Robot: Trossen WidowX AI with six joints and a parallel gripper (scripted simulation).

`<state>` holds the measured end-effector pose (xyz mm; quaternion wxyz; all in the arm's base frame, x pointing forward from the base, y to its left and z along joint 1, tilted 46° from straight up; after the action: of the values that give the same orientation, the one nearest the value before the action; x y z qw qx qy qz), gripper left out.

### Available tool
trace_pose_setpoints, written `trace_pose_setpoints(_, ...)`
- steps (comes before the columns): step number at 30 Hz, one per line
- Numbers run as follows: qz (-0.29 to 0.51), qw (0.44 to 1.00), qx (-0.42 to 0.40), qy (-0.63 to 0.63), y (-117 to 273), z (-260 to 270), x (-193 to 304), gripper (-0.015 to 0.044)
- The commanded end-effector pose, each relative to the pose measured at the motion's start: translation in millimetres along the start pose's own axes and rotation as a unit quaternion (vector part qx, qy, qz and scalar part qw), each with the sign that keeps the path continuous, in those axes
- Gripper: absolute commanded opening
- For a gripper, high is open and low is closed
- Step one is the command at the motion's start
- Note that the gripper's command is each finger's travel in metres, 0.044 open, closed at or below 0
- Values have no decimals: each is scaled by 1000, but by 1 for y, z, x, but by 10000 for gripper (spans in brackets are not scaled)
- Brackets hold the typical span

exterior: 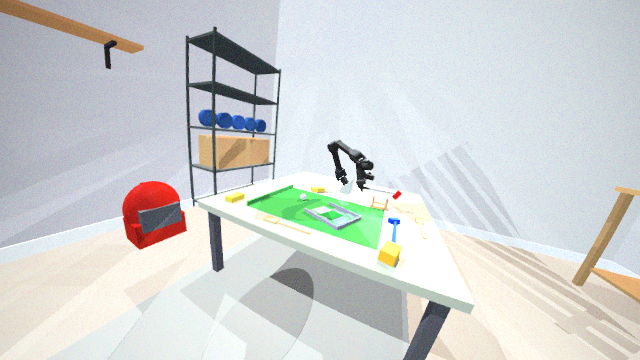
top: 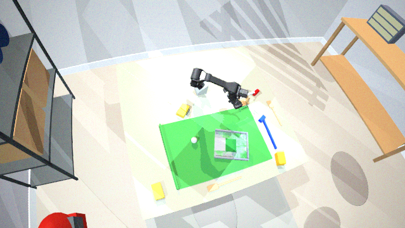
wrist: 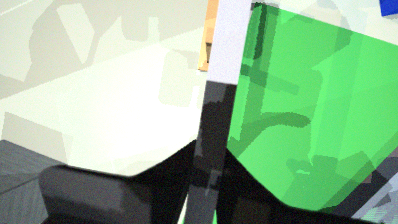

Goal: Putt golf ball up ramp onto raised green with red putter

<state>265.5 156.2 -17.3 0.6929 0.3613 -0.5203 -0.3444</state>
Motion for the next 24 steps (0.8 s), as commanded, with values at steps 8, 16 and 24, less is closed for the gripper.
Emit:
trace_pose_setpoints(8,-1,1000,6,-12,29,1,-3,0)
trace_pose_setpoints(16,9,987,18,-159,52,7,39,0)
trace_pose_setpoints(24,18,952,33,-305,72,19,82,0)
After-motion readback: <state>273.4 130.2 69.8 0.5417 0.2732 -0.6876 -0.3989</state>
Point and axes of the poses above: the point midway between the two fingers, 35 mm back from their tips, its own y axis back along the fingers, its own z axis across the jaws, x = y × z, the point moved 6 cm from there along y, back along the fingers, and after that the axes turned 12 degrees about y, right-handed, at the moved point
